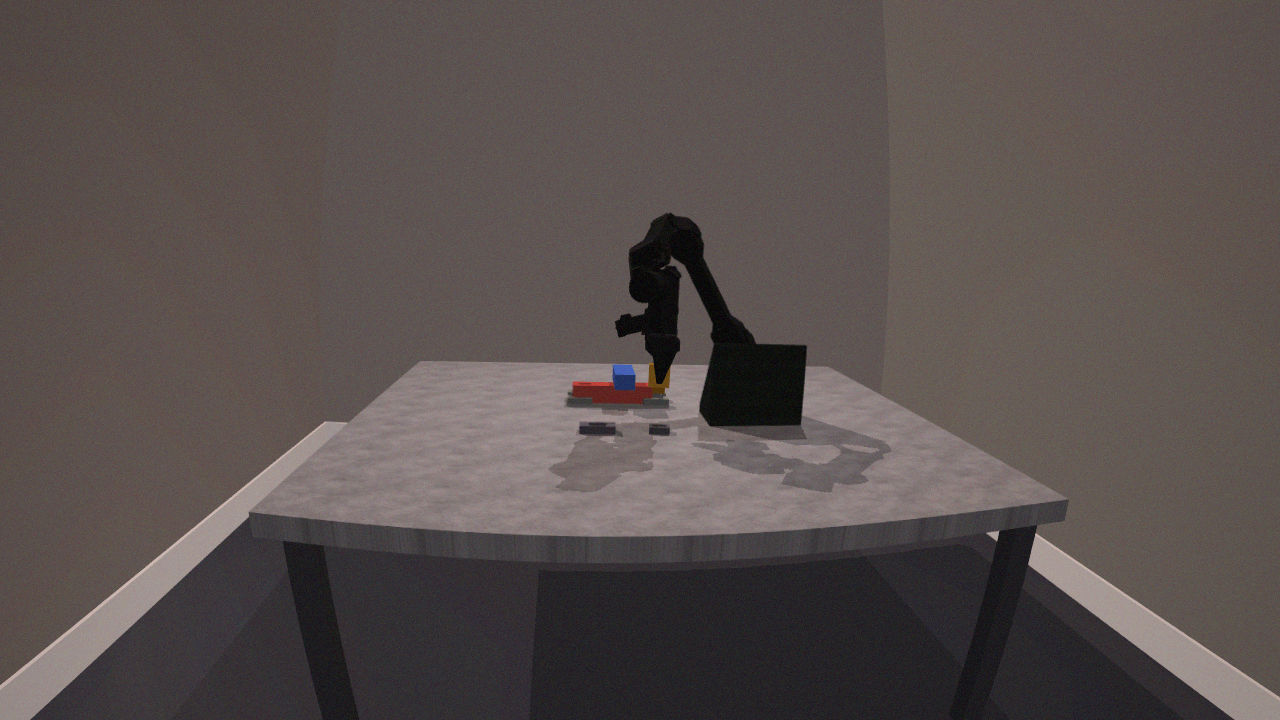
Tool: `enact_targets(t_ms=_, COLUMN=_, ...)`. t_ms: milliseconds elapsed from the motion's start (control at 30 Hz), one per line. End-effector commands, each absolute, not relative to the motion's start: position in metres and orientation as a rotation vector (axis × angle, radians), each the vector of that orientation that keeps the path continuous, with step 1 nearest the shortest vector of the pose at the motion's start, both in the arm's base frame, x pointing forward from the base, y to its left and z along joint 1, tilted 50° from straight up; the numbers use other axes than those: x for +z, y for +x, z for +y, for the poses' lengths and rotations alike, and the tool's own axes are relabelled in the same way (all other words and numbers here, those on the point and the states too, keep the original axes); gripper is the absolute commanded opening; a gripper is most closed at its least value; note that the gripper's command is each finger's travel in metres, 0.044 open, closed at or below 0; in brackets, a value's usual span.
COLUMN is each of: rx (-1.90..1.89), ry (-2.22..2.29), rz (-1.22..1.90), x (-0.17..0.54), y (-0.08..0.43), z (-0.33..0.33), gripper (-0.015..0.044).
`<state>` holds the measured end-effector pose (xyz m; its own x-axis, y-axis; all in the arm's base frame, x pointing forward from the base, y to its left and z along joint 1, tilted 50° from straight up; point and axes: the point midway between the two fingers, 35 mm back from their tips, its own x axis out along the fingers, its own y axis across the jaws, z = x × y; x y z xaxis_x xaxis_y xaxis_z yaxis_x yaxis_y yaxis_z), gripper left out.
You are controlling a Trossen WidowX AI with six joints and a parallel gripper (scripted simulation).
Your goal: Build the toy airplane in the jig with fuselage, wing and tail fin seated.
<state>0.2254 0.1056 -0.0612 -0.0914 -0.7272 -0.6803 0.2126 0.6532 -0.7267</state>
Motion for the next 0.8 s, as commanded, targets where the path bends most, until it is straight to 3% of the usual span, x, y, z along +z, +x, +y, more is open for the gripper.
enact_targets(t_ms=0, rx=-0.835, ry=-0.455, rz=1.468, x=-0.053, y=0.225, z=0.115, gripper=0.0)
enact_targets(t_ms=767, rx=-0.834, ry=-0.476, rz=1.493, x=-0.014, y=0.234, z=0.135, gripper=0.0)
